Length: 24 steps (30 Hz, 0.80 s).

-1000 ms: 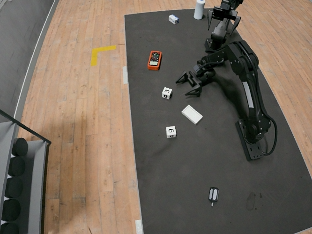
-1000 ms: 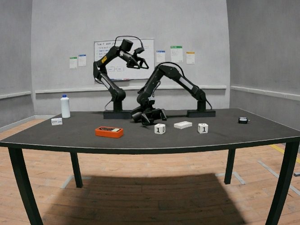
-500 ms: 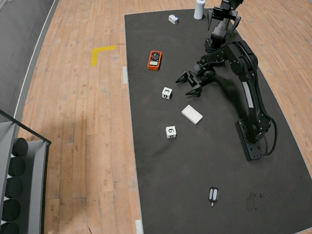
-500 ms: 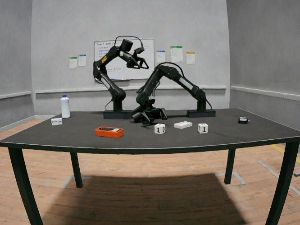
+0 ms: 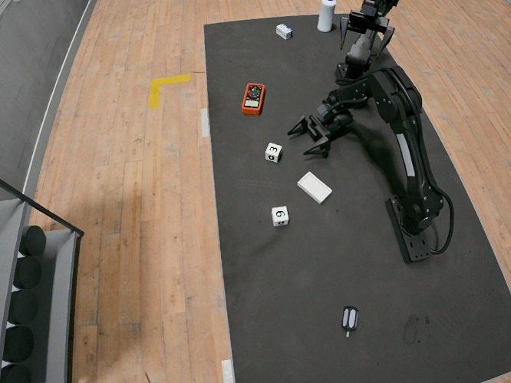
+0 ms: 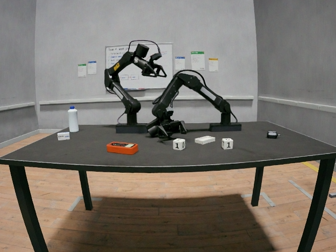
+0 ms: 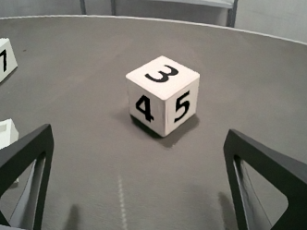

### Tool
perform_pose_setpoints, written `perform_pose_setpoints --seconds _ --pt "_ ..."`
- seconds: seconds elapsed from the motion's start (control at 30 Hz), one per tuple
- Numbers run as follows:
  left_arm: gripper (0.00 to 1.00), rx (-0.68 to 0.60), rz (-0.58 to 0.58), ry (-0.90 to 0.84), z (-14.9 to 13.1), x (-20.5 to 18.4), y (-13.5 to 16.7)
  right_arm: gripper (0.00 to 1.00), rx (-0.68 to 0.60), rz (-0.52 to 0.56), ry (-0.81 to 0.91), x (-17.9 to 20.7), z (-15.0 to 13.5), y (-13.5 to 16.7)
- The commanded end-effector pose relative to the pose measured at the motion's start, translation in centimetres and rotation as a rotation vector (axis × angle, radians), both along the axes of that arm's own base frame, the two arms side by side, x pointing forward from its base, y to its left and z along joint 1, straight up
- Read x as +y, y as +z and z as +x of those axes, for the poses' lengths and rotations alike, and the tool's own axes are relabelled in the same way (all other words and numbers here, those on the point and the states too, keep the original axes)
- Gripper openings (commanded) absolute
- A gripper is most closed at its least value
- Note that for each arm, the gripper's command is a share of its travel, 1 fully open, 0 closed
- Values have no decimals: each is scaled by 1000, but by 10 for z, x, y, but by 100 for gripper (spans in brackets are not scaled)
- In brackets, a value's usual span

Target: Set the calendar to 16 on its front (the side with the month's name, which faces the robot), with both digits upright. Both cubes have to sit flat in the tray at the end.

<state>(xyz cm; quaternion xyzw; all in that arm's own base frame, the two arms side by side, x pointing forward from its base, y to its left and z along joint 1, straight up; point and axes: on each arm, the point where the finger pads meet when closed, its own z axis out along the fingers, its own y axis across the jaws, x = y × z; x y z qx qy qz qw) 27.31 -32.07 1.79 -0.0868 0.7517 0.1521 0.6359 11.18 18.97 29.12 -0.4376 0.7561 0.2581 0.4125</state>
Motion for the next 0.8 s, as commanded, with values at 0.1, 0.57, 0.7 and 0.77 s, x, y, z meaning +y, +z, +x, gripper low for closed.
perform_pose_setpoints --seconds 0.1,0.57,0.7,0.77 --pt "100 111 -37 81 25 3 19 100 -19 22 12 1 -3 11" --pt "100 608 -99 106 99 30 36 100 47 -32 -266 -13 20 -3" --pt "100 758 -73 37 107 36 37 100 46 -42 -351 -13 23 -6" --pt "100 817 -64 -5 110 35 36 100 40 -42 -378 -12 23 -6"
